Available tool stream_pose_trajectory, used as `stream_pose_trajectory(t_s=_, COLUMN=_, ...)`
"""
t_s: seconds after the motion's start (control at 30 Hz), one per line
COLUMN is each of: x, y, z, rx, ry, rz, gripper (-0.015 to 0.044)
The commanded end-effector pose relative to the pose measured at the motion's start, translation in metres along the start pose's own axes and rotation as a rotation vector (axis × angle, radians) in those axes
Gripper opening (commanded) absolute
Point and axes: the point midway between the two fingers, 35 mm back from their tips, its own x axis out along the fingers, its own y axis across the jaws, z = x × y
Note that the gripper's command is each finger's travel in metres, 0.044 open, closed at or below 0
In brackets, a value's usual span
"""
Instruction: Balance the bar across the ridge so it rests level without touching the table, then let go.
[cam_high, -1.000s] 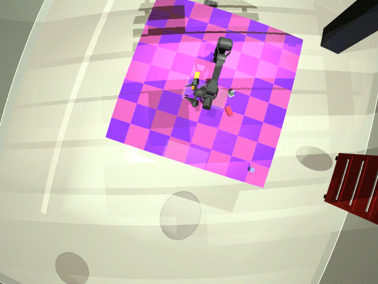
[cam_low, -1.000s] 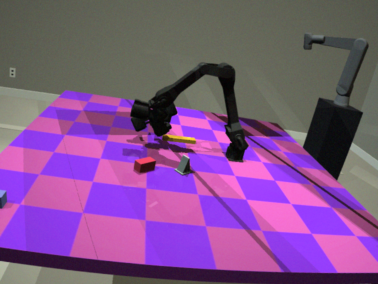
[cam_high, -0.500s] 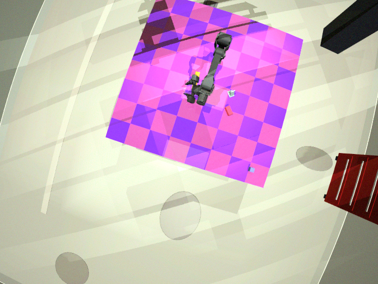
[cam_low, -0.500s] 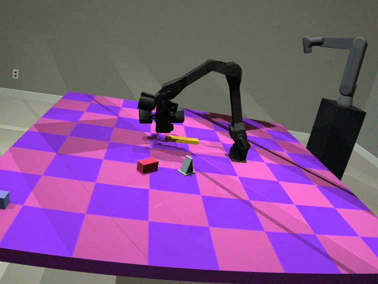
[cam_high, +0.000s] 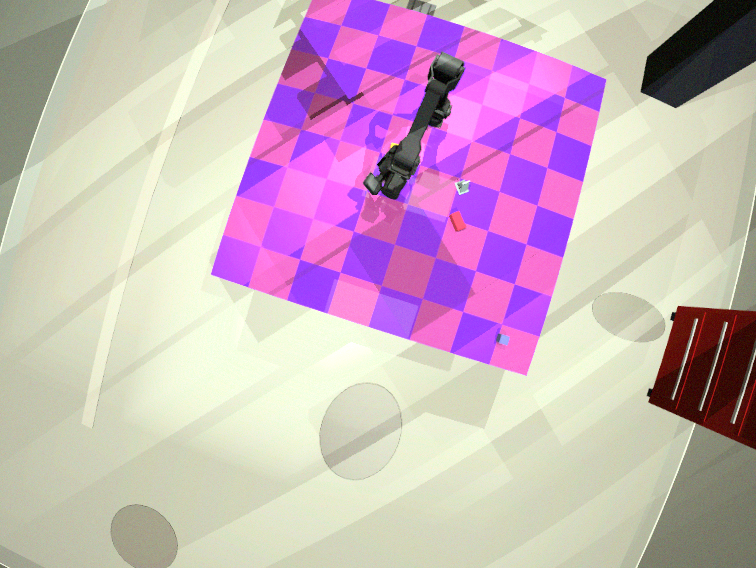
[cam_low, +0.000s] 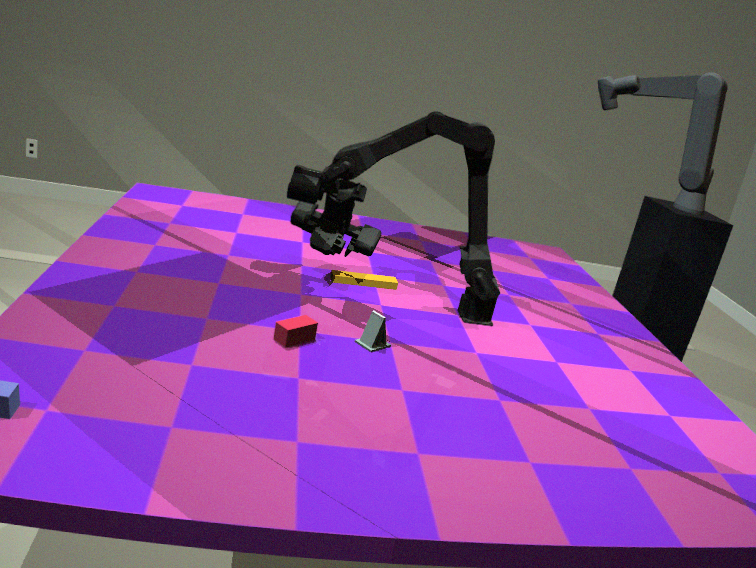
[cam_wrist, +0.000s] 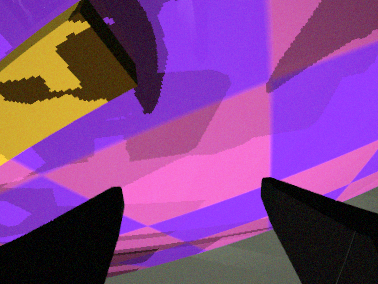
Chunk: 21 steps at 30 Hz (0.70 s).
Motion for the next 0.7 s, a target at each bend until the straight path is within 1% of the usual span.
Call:
stream_pose_trajectory(t_s=0.0, x=-0.004, y=0.005, z=-0.004, rx=0.146, ry=-0.074, rz=0.033, gripper=0.0315)
stream_pose_trajectory(t_s=0.33, x=-0.014, y=0.023, z=-0.007, rx=0.502, ry=-0.237, rz=0.172, gripper=0.0315)
stream_pose_trajectory(t_s=0.67, x=-0.03, y=0.04, z=-0.01, rx=0.86, ry=-0.371, rz=0.353, gripper=0.0315)
